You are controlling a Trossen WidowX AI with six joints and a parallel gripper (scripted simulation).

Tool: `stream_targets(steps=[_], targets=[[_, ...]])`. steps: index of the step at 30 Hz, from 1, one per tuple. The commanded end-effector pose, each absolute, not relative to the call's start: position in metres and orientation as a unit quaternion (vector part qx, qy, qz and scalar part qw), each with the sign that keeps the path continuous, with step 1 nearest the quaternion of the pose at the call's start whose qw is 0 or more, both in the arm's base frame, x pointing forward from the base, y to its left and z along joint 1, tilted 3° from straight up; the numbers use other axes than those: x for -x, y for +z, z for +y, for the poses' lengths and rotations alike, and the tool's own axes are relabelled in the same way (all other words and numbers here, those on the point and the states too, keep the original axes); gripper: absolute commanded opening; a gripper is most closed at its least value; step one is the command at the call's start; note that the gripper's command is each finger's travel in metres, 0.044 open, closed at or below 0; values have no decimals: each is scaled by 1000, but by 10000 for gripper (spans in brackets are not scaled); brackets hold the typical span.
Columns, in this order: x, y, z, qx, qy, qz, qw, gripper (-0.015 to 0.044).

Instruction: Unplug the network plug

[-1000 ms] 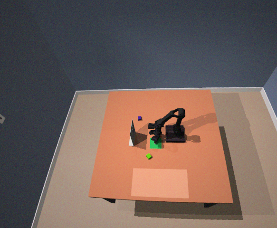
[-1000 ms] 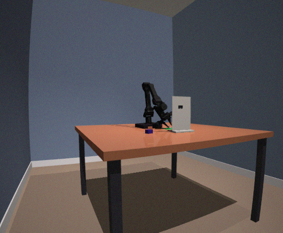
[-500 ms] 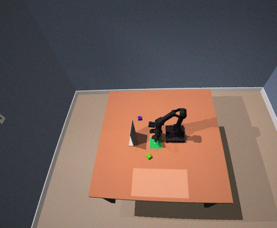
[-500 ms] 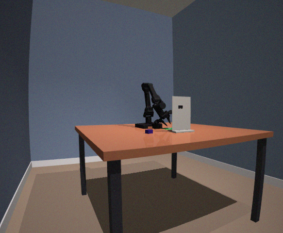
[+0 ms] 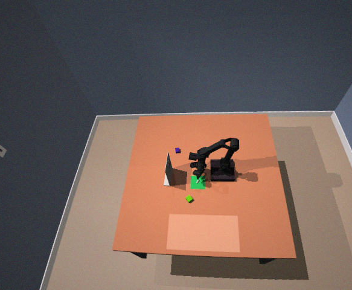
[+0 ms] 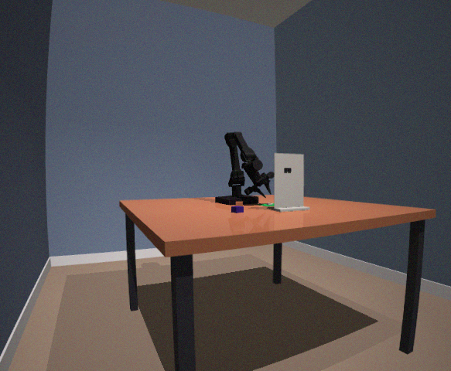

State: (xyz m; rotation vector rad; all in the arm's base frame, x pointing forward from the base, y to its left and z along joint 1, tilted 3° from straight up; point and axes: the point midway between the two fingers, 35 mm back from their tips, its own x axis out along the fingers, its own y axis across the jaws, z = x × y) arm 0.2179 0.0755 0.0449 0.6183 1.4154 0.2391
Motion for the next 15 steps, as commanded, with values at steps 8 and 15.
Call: stream_targets(steps=[8, 15], targets=[[-221, 67, 77, -278, 112, 633, 714, 156], [-221, 78, 77, -278, 112, 633, 714, 156]])
